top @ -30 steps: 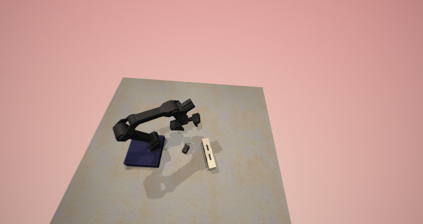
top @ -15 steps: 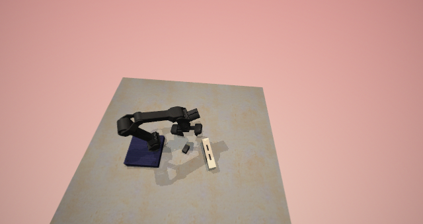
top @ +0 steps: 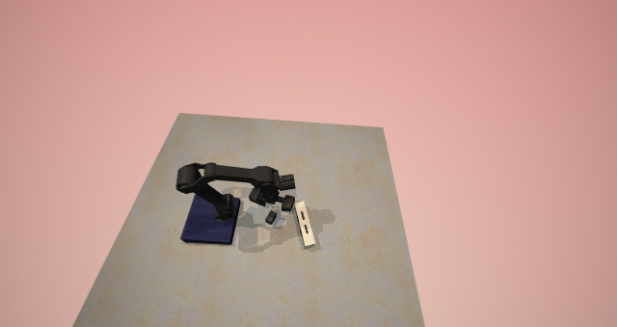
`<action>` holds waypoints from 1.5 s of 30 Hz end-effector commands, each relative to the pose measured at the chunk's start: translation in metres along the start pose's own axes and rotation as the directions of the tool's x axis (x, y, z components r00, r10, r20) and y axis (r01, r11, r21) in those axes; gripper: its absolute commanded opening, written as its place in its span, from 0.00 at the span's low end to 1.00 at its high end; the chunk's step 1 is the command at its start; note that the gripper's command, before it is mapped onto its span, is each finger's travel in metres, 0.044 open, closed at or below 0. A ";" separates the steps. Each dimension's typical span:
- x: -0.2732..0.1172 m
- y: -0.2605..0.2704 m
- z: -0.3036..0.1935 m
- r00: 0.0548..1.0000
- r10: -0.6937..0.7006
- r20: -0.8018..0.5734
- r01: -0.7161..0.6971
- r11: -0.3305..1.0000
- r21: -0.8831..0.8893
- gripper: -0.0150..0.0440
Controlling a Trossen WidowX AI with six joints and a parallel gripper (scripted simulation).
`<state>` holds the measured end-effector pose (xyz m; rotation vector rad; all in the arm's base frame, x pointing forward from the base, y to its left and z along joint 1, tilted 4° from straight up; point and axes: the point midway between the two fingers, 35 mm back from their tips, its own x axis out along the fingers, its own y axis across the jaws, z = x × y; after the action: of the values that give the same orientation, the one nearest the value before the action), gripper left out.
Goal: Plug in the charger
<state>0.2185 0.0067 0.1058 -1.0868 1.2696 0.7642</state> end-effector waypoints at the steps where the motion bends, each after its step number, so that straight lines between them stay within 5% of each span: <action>1: 0.013 0.006 -0.009 0.998 0.054 -0.011 -0.053 0.996 0.065 1.00; 45: 0.074 0.016 -0.018 0.993 0.121 -0.014 -0.117 0.979 0.169 1.00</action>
<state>0.2141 -0.0134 0.0398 -0.9007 1.3913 0.7130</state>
